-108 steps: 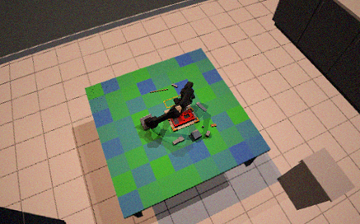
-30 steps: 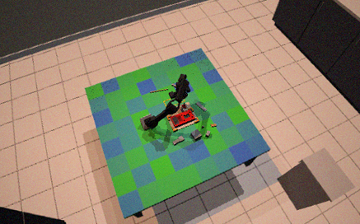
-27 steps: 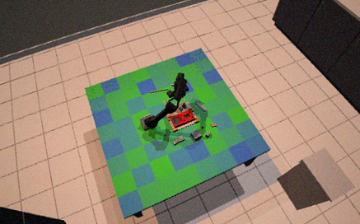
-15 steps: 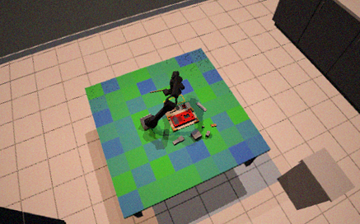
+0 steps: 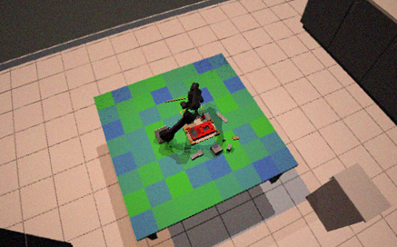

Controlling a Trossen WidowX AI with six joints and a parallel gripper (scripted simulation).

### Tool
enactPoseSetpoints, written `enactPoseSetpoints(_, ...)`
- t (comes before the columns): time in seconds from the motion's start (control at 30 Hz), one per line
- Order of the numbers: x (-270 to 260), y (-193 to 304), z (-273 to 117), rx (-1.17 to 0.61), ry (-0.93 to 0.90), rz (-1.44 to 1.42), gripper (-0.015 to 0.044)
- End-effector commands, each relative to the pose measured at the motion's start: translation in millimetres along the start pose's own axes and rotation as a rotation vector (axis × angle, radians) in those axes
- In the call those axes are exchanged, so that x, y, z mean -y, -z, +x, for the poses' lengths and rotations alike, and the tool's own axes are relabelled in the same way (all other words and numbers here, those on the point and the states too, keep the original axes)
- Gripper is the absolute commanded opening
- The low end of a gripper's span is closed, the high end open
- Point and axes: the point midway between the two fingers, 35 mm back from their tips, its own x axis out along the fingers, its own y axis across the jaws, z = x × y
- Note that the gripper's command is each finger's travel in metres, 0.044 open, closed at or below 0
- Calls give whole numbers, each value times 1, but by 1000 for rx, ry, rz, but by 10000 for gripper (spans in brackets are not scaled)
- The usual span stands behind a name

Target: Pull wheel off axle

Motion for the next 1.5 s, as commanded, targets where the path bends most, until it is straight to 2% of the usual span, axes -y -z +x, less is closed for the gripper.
enactPoseSetpoints(0.0, 1, -1, 21, 8, 1, -6, 0)
enactPoseSetpoints(0.17, 3, -2, 47, 11, 1, -6, 0)
enactPoseSetpoints(0.3, 3, -3, 50, 11, 1, -6, 0)
enactPoseSetpoints(0.63, 3, -3, 46, 9, 8, -1, 263)
enactPoseSetpoints(0.7, 3, -3, 40, 8, 7, -2, 300)
enactPoseSetpoints(0.9, 3, -2, -11, 9, 2, -6, 300)
enactPoseSetpoints(1.0, 3, -2, -14, 9, 2, -6, 300)
enactPoseSetpoints(1.07, 10, -3, -12, 9, -4, -12, 352)
enactPoseSetpoints(1.17, 43, -16, -37, 5, 1, -12, 431)
enactPoseSetpoints(1.2, 55, -21, -44, 5, 2, -12, 440)
enactPoseSetpoints(1.3, 83, -35, -59, 9, 6, -10, 440)
enactPoseSetpoints(1.47, 85, -36, -59, 9, 6, -10, 440)
